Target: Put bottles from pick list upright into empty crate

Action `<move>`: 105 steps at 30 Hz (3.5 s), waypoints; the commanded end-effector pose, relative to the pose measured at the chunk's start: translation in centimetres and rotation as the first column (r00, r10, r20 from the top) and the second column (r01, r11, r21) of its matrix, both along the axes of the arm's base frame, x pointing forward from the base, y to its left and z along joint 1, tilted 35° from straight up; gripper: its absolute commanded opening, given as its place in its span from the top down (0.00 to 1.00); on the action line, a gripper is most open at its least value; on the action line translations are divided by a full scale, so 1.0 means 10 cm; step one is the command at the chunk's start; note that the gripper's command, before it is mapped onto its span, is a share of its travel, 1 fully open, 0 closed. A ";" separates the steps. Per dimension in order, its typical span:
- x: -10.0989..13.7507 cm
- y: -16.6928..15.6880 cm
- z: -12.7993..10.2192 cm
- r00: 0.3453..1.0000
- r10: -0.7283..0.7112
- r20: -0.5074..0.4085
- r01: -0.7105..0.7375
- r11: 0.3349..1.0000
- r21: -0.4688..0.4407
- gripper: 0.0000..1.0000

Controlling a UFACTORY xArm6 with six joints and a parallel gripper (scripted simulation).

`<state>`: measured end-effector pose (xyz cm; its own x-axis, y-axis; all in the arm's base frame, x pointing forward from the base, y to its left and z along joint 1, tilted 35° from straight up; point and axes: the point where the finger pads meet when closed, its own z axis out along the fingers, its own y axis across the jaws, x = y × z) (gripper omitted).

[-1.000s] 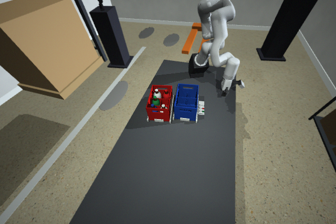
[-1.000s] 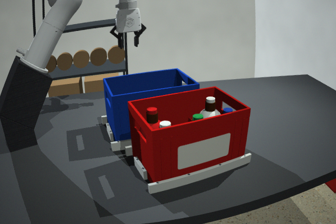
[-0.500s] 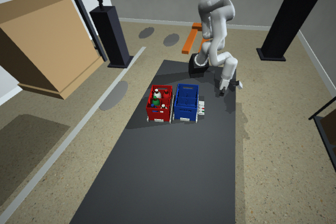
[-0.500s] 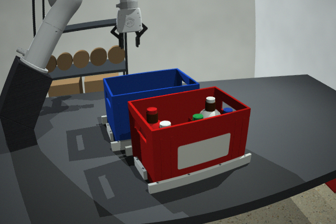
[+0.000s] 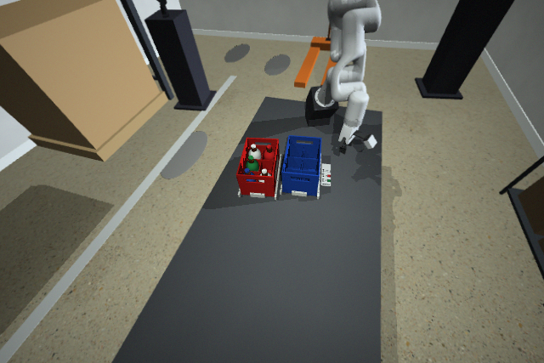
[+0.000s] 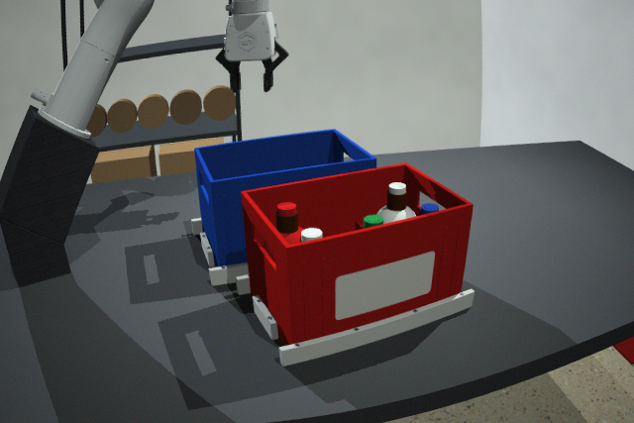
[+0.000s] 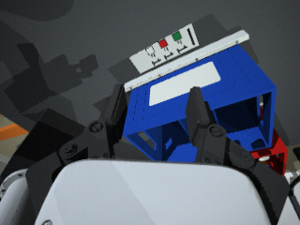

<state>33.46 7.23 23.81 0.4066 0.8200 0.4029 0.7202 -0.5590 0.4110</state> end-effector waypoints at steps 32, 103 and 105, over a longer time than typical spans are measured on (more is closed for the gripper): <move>-0.06 -1.59 0.00 0.662 -0.669 -0.338 0.740 0.509 0.439 0.35; -0.18 -4.74 -0.05 -0.261 -0.309 -0.915 0.568 -0.815 0.113 0.35; -0.19 -4.84 -0.05 -0.261 -0.309 -0.915 0.568 -0.815 0.113 0.35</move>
